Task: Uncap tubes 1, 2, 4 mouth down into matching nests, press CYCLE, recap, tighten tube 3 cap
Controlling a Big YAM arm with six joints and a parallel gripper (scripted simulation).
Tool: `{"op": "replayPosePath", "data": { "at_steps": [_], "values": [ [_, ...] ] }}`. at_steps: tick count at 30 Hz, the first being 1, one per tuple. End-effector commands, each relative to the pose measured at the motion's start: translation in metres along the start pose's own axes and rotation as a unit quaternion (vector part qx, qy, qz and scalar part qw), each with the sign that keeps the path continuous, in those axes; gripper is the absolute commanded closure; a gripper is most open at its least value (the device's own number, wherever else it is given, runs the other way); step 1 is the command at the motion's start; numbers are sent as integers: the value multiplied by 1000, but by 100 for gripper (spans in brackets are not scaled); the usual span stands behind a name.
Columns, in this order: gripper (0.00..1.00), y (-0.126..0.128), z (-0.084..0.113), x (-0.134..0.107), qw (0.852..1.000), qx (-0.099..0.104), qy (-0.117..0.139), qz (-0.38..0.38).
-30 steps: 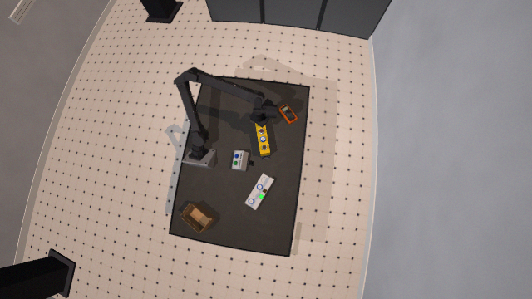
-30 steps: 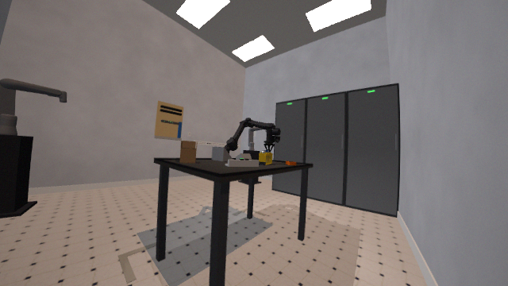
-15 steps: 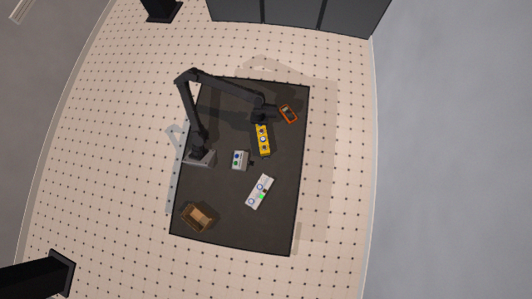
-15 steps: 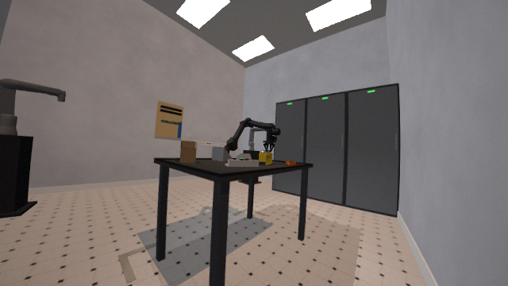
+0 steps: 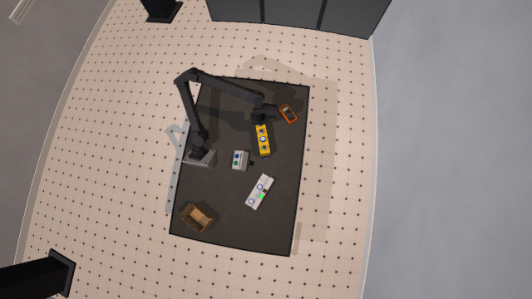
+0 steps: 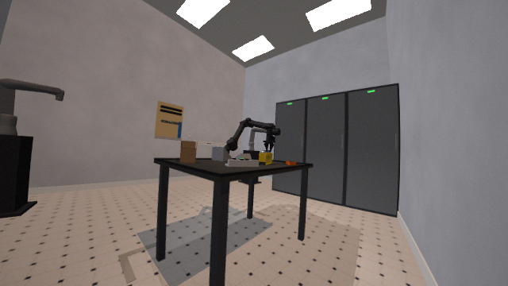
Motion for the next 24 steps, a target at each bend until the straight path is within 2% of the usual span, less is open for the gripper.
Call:
{"op": "replayPosePath", "data": {
  "at_steps": [1,9,10,15,19,22,24],
  "values": [
    [100,-8,6,4,1000,-7,2,18],
    [100,-8,6,4,1000,-7,2,18],
    [100,-10,3,10,1000,0,-3,-9],
    [100,-10,2,9,991,-1,-2,-132],
    [100,-11,2,9,974,-3,-1,-228],
    [100,-11,2,9,954,-3,-1,-300],
    [100,-11,2,9,954,-3,-1,-300]
  ]
}}
Point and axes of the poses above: the point where the finger pads meet when closed, its own z axis back along the fingers, its own y axis across the jaws, x = y × z, the point moved 2 cm from there along z, back along the fingers, and after that the axes turned 15 degrees about z, right-handed, at the moved point
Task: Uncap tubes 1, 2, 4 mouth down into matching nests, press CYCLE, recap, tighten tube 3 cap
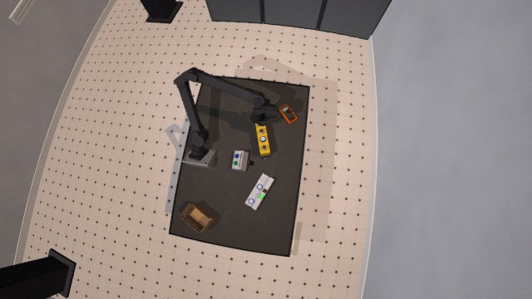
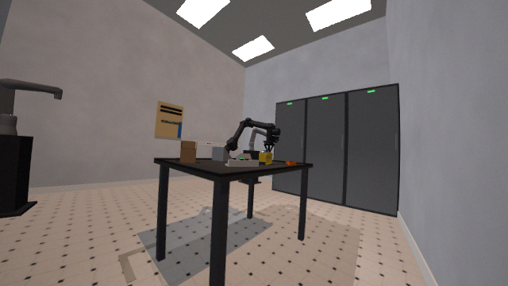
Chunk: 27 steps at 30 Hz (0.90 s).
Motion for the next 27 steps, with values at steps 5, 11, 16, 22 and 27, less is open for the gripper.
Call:
{"op": "replayPosePath", "data": {
  "at_steps": [5,11,16,22,27],
  "values": [
    [100,-5,2,13,981,-6,0,-193],
    [100,-5,2,12,941,-6,-1,-337],
    [100,-6,5,8,912,-8,-3,-411],
    [100,-5,1,12,856,-7,-3,-517],
    [100,-4,1,11,785,-6,-3,-620]
  ]
}}
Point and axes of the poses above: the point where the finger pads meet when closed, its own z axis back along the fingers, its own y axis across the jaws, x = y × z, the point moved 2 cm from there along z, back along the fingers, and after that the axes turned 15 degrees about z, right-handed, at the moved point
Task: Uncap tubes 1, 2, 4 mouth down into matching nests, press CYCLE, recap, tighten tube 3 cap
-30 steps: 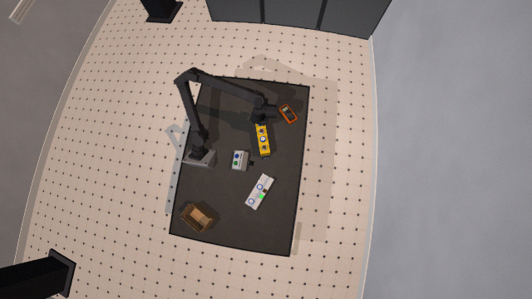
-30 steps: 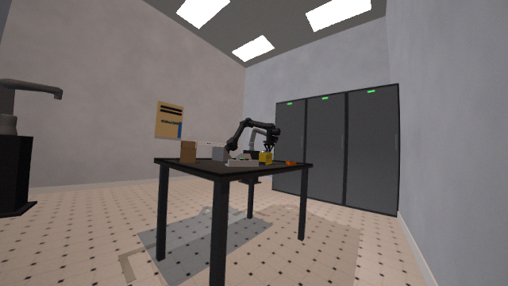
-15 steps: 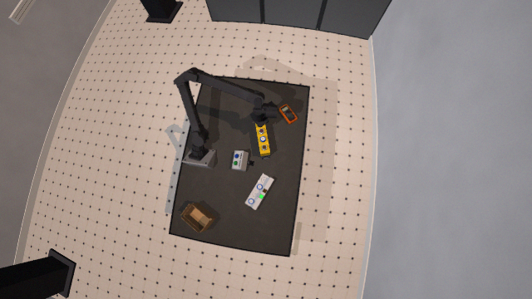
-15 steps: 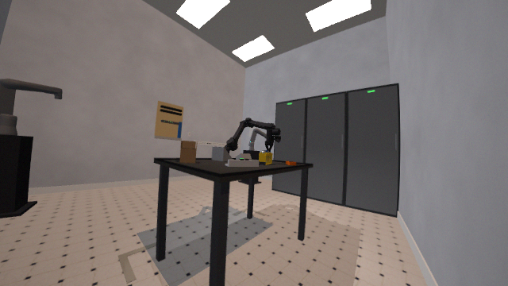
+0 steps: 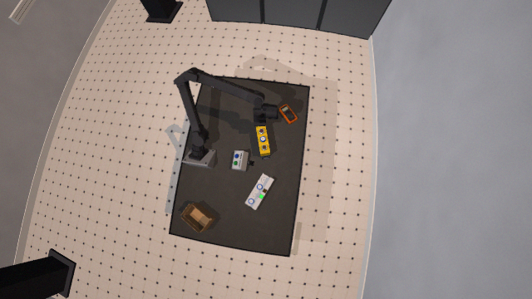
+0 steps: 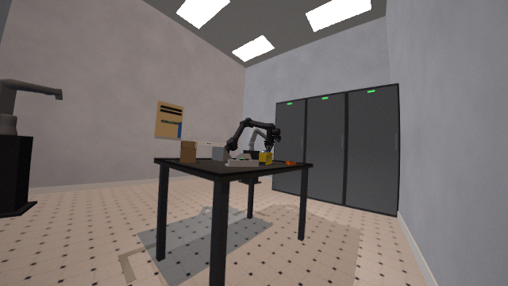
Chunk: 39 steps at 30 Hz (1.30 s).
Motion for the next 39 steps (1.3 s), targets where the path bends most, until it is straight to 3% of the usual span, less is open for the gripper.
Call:
{"op": "replayPosePath", "data": {
  "at_steps": [1,5,7,9,13,18,19,22,24,30,36,37,39],
  "values": [
    [100,8,1,9,991,-4,-7,-132],
    [100,9,1,8,973,-4,-7,-230],
    [100,9,1,8,973,-4,-7,-230],
    [100,9,1,8,960,-3,-7,-278],
    [100,9,0,7,928,-3,-7,-373],
    [100,9,0,7,874,-2,-7,-486],
    [100,9,0,7,874,-2,-7,-486],
    [100,9,0,6,835,-1,-7,-551],
    [100,9,0,6,835,-1,-7,-551],
    [100,8,-1,5,743,0,-6,-670],
    [100,9,-1,5,634,1,-6,-773],
    [100,9,-1,4,634,1,-6,-773],
    [100,9,-1,4,598,1,-6,-801]
  ]
}}
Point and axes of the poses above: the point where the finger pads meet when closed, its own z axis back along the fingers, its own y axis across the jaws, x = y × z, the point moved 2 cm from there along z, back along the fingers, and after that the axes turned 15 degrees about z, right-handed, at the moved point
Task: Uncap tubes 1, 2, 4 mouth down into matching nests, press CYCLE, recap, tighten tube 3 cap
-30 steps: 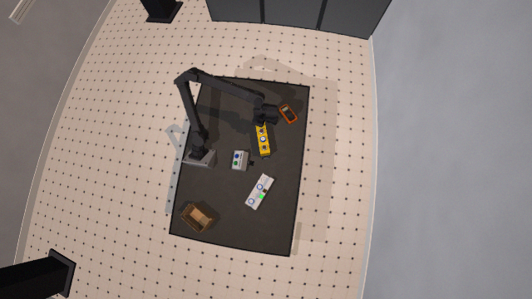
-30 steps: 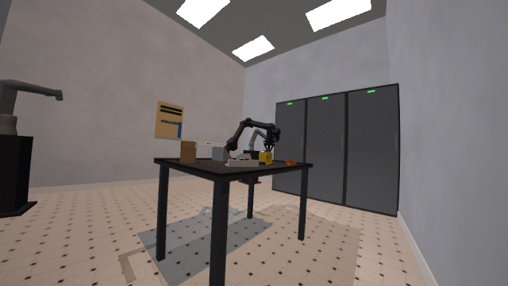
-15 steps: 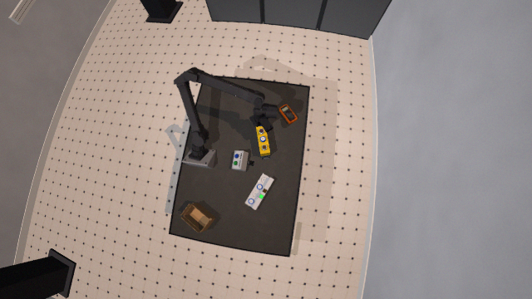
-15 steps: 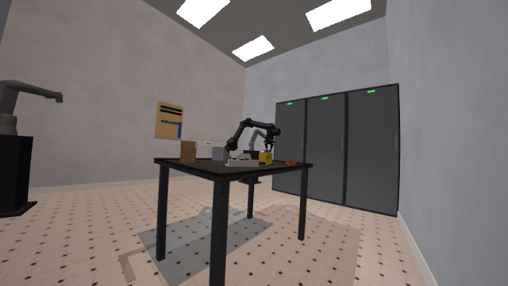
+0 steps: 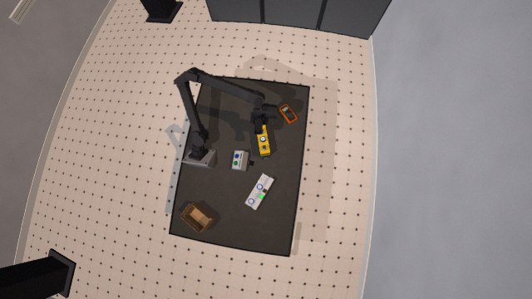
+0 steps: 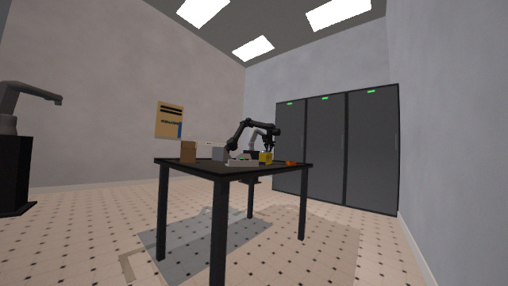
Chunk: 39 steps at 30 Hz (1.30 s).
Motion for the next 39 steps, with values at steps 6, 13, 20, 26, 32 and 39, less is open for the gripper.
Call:
{"op": "replayPosePath", "data": {
  "at_steps": [6,13,20,26,32,39],
  "values": [
    [100,3,0,-9,995,6,-4,-98],
    [51,8,5,-5,995,9,-4,-101],
    [51,8,5,-5,995,9,-4,-101],
    [51,2,-1,-9,998,-1,-1,70],
    [51,8,6,-5,982,8,-7,190],
    [51,8,6,-5,950,7,-7,311]
  ]
}}
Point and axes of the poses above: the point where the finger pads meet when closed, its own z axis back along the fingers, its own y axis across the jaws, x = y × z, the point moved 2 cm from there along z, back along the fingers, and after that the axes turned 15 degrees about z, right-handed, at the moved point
